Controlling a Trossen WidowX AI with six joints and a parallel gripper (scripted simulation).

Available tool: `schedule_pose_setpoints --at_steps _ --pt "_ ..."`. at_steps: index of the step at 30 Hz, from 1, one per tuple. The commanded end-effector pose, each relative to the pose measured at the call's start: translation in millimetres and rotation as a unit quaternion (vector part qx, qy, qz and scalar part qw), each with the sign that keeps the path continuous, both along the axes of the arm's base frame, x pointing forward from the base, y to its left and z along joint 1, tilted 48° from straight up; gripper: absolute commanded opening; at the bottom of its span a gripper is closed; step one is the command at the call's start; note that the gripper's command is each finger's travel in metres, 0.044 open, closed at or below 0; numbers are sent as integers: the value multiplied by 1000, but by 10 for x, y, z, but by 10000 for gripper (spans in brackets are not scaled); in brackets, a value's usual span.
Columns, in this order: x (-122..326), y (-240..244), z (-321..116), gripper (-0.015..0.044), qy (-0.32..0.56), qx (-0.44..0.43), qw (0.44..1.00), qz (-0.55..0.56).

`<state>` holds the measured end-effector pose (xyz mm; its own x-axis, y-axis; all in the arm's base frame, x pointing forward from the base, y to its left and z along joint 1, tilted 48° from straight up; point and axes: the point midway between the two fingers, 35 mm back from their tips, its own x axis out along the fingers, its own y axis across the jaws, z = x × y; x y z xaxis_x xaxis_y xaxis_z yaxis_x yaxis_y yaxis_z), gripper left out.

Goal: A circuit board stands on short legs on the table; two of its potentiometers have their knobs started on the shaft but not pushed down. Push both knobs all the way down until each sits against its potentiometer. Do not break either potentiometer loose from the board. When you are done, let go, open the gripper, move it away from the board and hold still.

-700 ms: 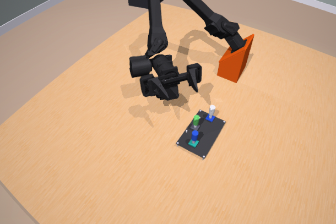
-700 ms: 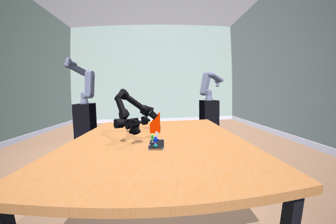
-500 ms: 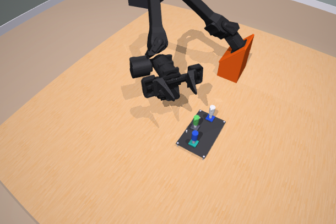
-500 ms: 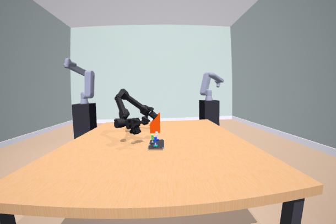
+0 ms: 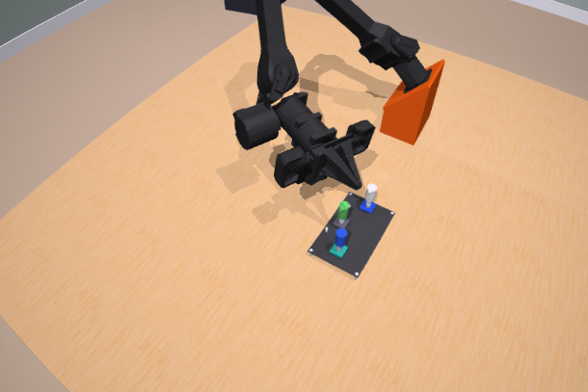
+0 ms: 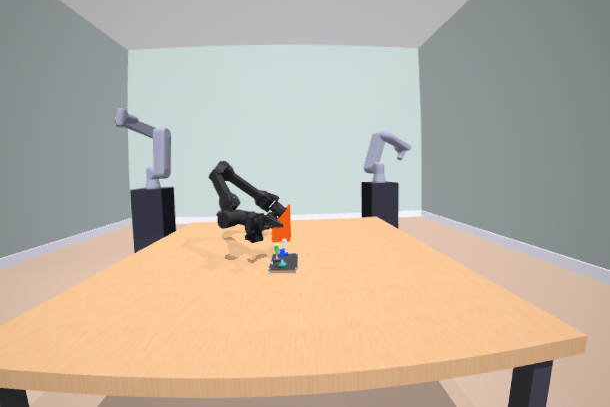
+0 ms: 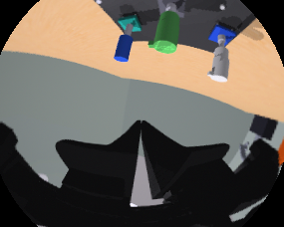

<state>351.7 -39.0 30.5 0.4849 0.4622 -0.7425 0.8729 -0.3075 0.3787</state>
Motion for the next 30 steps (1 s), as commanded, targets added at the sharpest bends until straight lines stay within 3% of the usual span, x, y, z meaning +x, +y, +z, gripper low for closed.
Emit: schedule_pose_setpoints --at_steps 1,16,30 --pt "-25 52 -116 0 30 -35 999 19" --pt "-216 207 -444 0 138 -180 968 112" --pt "-424 268 -571 0 220 -319 895 221"
